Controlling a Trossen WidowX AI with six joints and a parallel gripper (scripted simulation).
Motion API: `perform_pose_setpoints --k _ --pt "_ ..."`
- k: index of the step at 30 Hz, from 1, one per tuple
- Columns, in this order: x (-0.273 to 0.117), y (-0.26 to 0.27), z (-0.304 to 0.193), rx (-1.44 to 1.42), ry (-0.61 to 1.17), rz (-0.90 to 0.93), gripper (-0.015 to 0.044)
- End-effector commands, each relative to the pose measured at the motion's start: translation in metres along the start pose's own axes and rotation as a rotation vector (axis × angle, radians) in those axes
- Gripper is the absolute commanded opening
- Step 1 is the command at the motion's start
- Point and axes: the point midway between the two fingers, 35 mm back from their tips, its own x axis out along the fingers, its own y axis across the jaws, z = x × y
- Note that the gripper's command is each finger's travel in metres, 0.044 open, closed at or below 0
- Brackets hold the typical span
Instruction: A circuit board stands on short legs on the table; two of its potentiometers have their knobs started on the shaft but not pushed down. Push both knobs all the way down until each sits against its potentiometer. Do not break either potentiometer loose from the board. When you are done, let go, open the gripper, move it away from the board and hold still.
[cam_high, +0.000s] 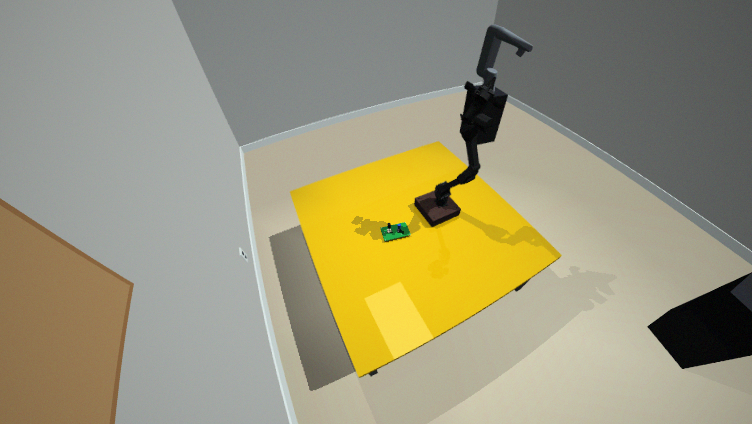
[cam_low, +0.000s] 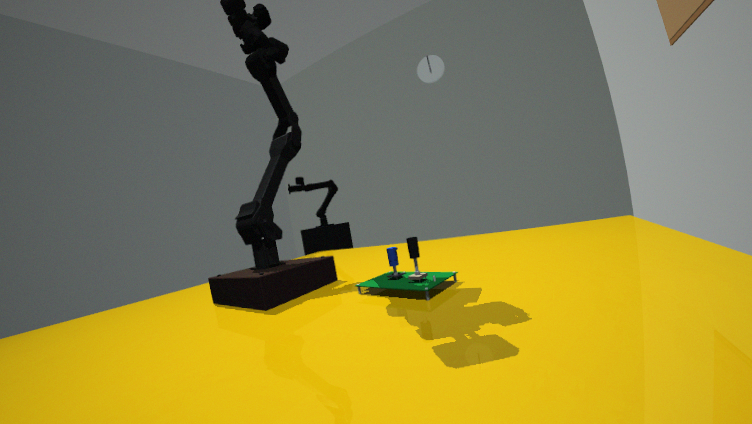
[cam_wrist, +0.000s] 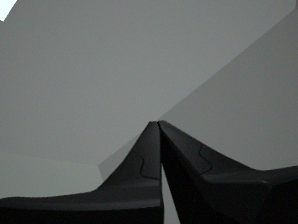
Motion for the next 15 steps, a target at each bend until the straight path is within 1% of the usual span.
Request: perform_pose_setpoints --k 1,6,15 --pt "0.0 0.032 -0.02 -0.002 0.037 0.103 0.0" --pt "-0.007 0.072 -0.043 -0.021 0.081 0.237 0.0" --pt "-0.026 0.132 -0.071 0.103 0.143 0.406 0.0"
